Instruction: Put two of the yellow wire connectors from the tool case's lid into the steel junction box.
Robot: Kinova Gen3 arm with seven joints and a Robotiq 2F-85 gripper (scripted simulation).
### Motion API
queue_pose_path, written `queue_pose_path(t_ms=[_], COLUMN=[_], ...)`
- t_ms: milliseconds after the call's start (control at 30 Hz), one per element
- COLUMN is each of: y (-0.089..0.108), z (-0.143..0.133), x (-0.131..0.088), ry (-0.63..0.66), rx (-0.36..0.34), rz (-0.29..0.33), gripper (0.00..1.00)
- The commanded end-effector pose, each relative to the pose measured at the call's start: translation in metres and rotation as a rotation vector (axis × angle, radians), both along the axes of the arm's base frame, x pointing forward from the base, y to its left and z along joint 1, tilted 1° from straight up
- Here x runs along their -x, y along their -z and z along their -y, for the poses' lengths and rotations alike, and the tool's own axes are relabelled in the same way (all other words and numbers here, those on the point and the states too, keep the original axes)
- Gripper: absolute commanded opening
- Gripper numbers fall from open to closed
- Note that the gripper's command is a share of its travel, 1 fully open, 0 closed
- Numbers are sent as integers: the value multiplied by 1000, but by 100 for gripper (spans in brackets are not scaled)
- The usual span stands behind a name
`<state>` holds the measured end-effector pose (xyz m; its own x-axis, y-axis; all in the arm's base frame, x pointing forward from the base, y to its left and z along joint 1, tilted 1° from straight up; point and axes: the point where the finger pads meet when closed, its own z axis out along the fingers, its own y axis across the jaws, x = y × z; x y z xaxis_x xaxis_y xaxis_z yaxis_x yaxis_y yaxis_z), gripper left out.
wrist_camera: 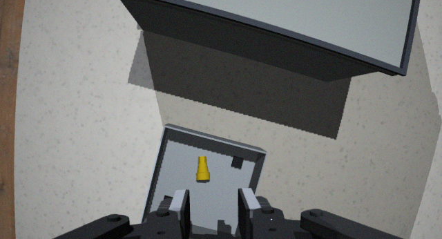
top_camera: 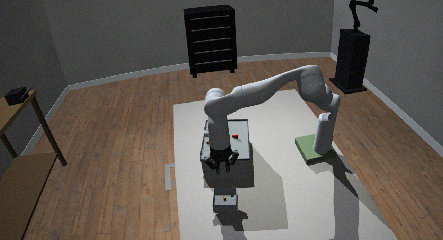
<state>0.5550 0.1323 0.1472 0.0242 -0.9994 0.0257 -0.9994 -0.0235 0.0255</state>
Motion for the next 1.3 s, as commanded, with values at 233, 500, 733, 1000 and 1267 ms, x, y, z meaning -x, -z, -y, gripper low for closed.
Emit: queue_pose_path(t_ms=[233,500,733,1000,1267], y=[-39,-39,-39,-39,-37], z=[-5,-5,-5,-1,61], x=[-6,-6,-6,-7,-19], ry=[-8,-8,-8,-9,-39], rx=[-14,-14,-14,-14,-15], rz=[21,21,21,21,20], gripper=[36,36,36,36,36])
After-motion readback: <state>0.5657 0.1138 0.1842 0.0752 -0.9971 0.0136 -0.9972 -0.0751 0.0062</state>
